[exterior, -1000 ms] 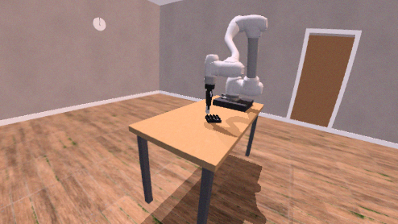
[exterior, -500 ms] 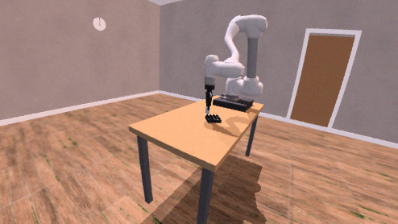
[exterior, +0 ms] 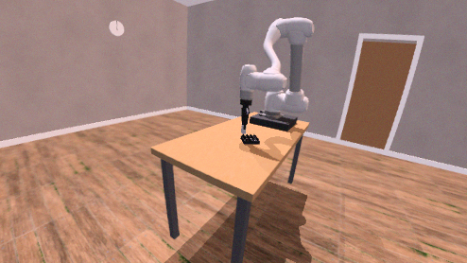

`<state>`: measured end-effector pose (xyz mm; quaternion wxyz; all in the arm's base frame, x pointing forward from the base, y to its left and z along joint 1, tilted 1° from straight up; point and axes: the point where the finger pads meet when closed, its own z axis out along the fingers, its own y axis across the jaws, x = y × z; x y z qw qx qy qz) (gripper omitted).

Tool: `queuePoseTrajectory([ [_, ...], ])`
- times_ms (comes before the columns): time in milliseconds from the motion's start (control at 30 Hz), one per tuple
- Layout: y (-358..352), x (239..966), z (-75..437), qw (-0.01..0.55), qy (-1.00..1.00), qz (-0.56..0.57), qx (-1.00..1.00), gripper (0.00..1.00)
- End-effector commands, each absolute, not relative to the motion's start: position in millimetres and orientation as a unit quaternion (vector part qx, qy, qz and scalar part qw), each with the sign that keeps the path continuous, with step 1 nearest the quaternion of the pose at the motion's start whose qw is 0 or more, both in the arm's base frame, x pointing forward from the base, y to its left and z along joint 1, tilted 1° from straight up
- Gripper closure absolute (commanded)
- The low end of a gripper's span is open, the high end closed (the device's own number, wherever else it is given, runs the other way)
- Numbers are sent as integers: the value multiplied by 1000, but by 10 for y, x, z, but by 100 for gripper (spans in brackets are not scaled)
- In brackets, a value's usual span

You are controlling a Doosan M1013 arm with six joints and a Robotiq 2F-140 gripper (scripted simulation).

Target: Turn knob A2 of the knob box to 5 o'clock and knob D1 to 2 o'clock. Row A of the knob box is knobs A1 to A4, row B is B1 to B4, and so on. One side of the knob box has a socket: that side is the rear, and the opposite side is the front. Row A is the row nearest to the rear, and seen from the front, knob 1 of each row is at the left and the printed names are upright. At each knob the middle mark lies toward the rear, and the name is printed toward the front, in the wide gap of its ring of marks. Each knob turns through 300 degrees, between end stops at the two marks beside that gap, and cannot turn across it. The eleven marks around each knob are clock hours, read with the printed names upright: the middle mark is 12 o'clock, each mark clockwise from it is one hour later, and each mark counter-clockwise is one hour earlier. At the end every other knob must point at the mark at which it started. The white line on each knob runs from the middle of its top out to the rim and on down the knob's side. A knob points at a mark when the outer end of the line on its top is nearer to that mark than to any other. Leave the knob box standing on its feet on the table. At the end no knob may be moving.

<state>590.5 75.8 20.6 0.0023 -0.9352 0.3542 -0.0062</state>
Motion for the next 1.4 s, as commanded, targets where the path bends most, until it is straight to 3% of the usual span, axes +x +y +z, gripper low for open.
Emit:
queuePoseTrajectory([
  [0, 758, 5905, 208, 2, 354, -6, -935, 88],
  [1367, 758, 5906, 91, 2, 354, -6, -935, 88],
])
